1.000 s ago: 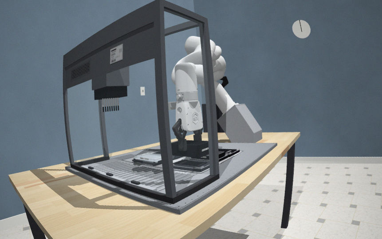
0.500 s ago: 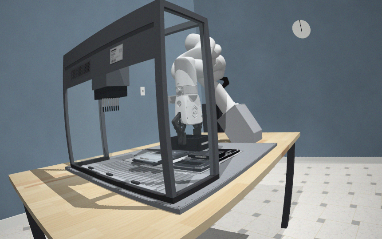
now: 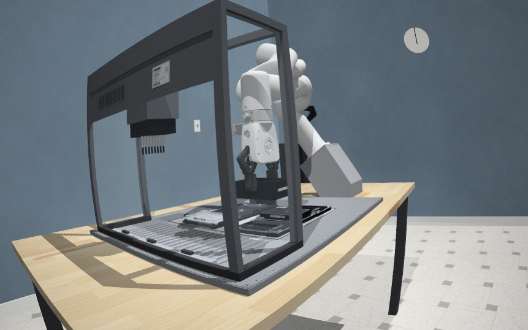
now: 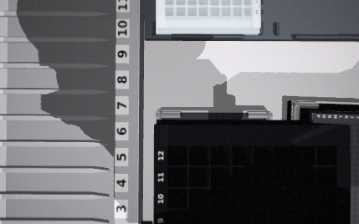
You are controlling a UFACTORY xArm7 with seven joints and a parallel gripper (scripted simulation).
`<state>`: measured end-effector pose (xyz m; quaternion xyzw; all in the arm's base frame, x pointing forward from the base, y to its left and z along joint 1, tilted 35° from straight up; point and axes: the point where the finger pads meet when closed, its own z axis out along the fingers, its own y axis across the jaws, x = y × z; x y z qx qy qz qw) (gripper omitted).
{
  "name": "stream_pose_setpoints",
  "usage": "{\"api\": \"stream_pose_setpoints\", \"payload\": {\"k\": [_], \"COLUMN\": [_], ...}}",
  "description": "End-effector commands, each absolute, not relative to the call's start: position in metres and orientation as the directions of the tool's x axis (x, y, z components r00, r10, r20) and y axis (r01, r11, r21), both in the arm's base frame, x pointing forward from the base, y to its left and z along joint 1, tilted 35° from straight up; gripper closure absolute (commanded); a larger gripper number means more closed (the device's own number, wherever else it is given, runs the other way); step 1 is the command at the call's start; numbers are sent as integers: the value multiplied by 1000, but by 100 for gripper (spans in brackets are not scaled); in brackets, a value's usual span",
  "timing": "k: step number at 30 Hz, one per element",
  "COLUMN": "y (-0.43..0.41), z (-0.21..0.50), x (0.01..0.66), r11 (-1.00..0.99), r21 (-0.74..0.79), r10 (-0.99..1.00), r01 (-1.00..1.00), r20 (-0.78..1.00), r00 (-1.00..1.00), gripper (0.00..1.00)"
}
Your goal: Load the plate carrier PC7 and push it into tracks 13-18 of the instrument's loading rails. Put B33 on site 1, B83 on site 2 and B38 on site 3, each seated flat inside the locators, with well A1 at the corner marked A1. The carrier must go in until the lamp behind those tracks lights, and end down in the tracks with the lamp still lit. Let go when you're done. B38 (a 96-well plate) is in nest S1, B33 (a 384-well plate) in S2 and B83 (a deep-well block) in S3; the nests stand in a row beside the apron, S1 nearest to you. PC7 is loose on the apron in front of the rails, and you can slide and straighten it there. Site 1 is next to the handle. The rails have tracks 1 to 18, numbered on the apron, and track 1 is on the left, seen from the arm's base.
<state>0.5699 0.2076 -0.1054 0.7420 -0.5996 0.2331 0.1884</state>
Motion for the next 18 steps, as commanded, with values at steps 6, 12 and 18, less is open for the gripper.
{"api": "stream_pose_setpoints", "payload": {"k": [6, 12, 18], "y": [218, 222, 227], "z": [-92, -87, -79], "x": [569, 569, 567], "r11": [-214, -214, -214], "r21": [-5, -5, -5], "r10": [-803, -803, -803], "r01": [-977, -977, -977], "r20": [570, 570, 570], "r00": [173, 173, 173], "gripper": [100, 100, 100]}}
